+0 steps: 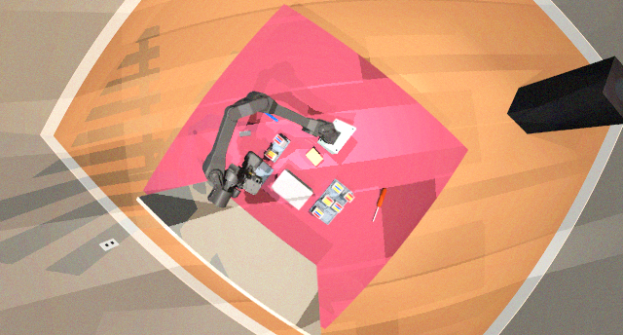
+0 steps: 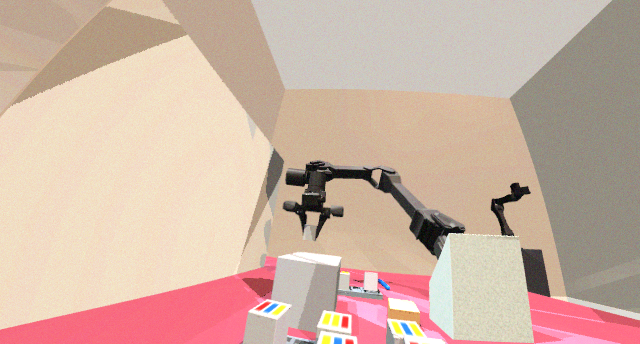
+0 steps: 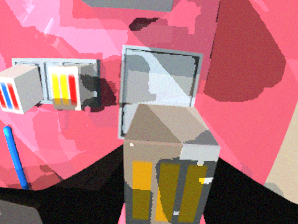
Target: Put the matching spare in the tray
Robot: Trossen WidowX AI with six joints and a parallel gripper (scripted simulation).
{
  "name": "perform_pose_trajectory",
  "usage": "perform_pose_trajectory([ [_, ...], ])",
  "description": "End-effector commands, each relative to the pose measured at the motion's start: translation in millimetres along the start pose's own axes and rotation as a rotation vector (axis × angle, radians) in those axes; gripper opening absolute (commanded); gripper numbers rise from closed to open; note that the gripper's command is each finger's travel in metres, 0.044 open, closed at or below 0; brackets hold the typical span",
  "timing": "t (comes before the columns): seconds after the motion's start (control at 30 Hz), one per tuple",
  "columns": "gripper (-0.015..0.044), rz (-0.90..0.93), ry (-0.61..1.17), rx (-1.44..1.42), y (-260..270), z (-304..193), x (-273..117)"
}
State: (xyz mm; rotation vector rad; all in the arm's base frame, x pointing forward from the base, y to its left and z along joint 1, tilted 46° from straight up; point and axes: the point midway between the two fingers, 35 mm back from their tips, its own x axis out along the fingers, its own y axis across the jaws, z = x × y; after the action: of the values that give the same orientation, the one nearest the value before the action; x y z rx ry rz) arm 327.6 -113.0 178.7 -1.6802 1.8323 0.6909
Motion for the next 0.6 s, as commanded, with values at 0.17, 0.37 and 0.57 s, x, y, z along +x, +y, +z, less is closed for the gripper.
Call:
perform_pose_trajectory([
  [0.17, 0.0000, -0.003, 0.004, -0.005, -1, 0, 7],
  [0.37, 0.0000, -0.003, 0.004, -0.005, -2, 0, 12],
  [0.57, 0.0000, -0.003, 0.003, -0.005, -2, 0, 17],
])
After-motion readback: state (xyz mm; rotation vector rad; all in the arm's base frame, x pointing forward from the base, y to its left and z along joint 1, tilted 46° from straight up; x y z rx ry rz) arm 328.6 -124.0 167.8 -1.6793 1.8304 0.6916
